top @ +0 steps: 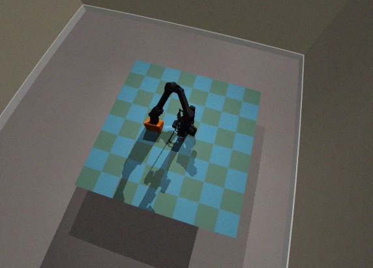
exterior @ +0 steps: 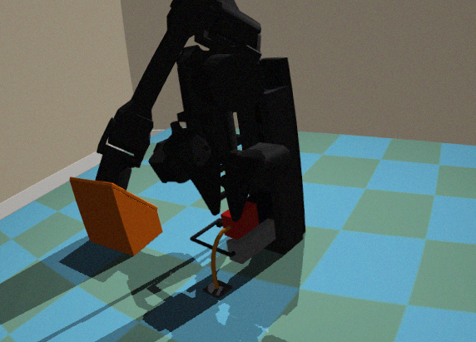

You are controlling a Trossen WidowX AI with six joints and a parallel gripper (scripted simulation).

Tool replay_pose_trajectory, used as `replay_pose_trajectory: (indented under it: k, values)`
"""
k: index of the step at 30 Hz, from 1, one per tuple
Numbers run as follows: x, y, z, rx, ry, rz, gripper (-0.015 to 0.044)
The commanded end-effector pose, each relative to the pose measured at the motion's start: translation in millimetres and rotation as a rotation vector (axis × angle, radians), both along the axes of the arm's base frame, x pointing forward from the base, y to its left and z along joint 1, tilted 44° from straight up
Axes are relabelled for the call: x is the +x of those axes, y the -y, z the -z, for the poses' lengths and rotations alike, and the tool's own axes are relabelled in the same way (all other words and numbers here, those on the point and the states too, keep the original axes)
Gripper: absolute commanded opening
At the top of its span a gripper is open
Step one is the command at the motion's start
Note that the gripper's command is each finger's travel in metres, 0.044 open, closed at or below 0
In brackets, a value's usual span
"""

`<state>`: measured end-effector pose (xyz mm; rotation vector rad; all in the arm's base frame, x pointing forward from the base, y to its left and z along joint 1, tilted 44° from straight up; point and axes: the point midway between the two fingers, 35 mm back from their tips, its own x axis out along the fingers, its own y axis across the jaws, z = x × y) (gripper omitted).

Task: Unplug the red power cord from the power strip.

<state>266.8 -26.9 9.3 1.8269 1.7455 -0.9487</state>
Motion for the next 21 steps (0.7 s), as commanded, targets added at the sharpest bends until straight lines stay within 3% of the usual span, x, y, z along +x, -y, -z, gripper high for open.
replay_pose_trajectory:
  k: [1, 21]
  values:
    - [-0.1, -5.4, -4.1, 0.006, -0.006, 0.005, 0.0160]
    - [0.5, -20.5, -1.5, 0.008, -0.006, 0.005, 0.0160]
